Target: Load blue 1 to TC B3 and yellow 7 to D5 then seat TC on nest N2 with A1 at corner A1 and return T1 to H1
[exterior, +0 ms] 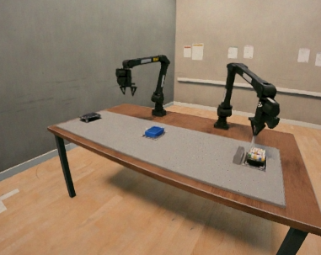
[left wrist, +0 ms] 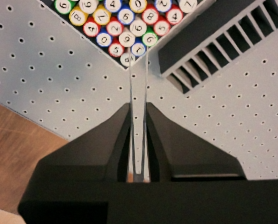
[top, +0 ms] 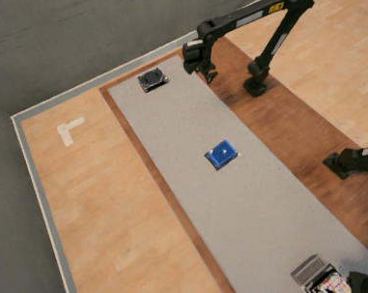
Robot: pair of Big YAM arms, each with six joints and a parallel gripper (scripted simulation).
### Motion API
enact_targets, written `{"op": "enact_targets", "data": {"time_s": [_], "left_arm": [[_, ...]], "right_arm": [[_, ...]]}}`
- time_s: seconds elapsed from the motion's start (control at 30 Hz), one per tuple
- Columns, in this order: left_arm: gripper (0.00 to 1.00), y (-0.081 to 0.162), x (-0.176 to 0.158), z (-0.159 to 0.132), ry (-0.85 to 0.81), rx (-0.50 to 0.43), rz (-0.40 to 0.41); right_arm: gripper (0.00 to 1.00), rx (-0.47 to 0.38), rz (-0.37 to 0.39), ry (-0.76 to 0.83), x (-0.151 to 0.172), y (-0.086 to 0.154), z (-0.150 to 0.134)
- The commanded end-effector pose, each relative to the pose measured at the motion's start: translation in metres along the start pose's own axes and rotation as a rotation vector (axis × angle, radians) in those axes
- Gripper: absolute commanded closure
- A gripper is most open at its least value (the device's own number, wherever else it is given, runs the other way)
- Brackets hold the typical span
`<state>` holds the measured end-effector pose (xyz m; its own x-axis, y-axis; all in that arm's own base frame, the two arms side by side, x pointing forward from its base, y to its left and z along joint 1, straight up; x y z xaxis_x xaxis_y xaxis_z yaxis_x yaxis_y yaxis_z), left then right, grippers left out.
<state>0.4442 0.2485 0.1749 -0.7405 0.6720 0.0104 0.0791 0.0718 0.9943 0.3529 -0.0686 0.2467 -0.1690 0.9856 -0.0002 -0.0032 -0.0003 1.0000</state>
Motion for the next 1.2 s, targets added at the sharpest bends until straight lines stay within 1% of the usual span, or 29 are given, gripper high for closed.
{"op": "enact_targets", "data": {"time_s": [0.0,0.3,1.17], "left_arm": [[0.89,-0.0131,0.0078,0.0047,0.008,0.011,0.004],[0.89,-0.0115,0.0076,0.0053,0.007,0.0,0.001],[0.89,-0.0151,0.0083,0.0032,0.008,0.017,0.006]], "right_arm": [[0.0,-0.03,-0.012,-0.013,-0.002,0.0121,0.0073],[0.0,-0.03,-0.012,-0.013,-0.002,0.0121,0.0073],[0.0,-0.03,-0.012,-0.013,-0.002,0.0121,0.0073]]}}
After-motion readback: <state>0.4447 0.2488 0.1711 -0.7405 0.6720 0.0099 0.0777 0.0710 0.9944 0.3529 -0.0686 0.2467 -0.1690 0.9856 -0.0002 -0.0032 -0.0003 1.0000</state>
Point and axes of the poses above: on each arm, the point where the finger pads meet when closed, its own y axis back along the fingers, its own x axis across the jaws, z = x × y, the point moved 3 cm from there along y, back along the fingers, and after that the axes turned 7 degrees about y, right-handed, at the moved point
